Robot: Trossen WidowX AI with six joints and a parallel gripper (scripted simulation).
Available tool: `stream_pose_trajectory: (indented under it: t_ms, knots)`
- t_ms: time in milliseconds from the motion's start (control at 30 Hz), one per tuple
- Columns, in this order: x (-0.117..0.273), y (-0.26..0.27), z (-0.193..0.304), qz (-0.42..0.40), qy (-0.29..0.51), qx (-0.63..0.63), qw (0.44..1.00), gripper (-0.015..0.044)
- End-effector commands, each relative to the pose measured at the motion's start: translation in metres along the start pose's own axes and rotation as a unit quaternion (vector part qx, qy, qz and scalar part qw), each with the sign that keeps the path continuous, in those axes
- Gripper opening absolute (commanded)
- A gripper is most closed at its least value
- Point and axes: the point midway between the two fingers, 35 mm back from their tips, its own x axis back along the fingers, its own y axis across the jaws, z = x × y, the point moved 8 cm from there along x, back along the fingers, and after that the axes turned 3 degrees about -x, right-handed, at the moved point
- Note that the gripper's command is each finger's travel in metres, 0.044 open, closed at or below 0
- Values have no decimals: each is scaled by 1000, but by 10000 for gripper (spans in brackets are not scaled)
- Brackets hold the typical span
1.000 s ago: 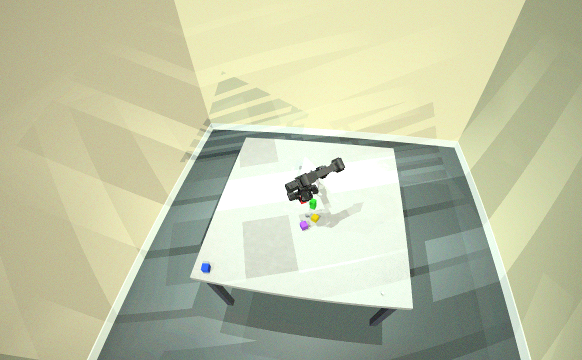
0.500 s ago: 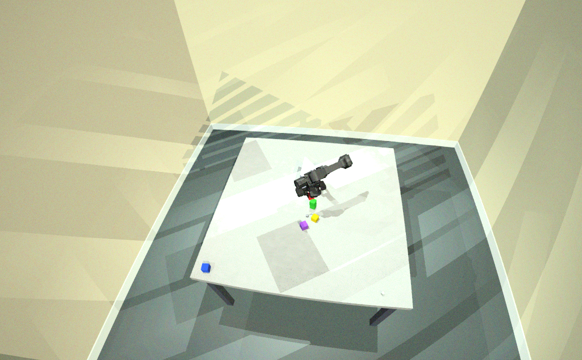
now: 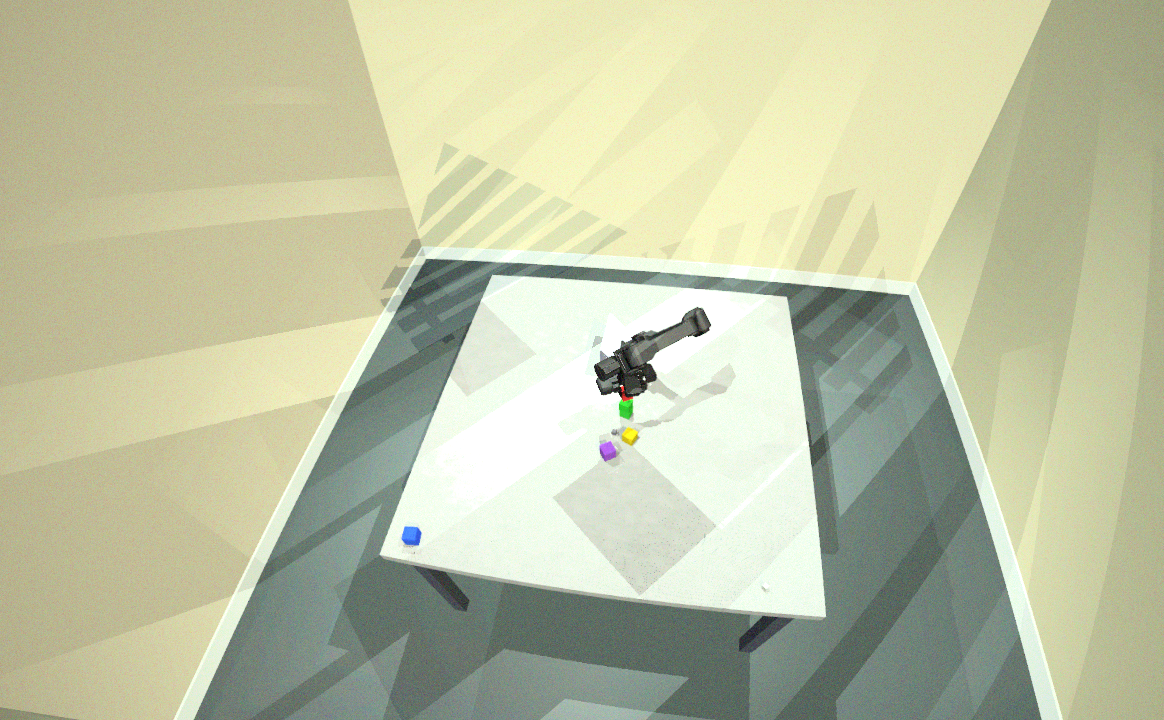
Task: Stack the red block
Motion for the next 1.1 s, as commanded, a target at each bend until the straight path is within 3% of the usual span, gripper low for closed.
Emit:
stream_pose_trajectory:
  t_ms: [0,233,1067]
  knots:
    - [-6,0,0,0,-3,-2,1000,0]
    - [-29,0,0,0,-4,-2,1000,0]
    - [-30,0,0,0,-4,-2,1000,0]
